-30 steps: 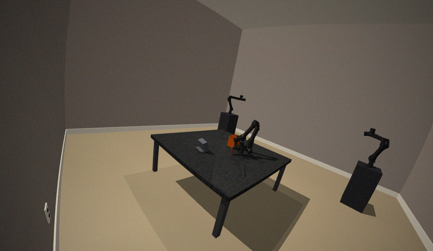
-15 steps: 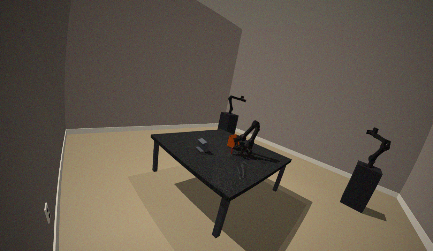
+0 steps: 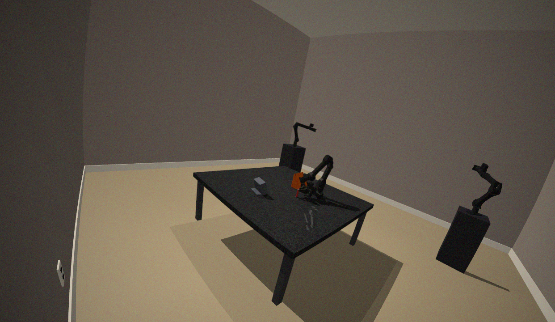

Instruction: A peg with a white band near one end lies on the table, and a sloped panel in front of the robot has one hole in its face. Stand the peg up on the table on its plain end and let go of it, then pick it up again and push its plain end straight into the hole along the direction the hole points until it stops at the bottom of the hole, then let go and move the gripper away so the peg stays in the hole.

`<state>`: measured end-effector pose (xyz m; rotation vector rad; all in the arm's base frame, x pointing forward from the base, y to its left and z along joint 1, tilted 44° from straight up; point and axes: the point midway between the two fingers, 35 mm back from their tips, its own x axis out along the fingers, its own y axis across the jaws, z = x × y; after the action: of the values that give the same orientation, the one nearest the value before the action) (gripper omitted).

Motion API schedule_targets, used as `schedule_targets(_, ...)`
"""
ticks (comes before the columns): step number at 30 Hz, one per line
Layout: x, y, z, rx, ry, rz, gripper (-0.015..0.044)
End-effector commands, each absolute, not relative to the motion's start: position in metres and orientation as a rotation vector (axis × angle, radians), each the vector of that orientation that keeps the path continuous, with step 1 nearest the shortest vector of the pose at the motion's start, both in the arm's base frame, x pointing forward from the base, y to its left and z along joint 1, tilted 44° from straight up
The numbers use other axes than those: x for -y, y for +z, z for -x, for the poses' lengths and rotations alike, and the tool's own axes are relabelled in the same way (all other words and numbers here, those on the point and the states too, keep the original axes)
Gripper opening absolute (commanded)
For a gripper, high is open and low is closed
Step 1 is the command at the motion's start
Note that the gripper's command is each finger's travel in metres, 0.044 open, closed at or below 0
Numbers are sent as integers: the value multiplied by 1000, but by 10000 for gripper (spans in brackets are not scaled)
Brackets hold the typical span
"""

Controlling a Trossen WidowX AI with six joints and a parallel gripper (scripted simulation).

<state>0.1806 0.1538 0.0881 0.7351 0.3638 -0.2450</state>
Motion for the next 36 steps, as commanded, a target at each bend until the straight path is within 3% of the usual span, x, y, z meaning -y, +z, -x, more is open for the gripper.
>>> schedule_targets(1, -154, 88, -181, -364, -245, -736, 130)
schedule_targets(23, -154, 88, -181, -364, -245, -736, 130)
schedule_targets(34, -154, 88, -181, -364, -245, -736, 419)
schedule_targets(36, -154, 88, -181, -364, -245, -736, 440)
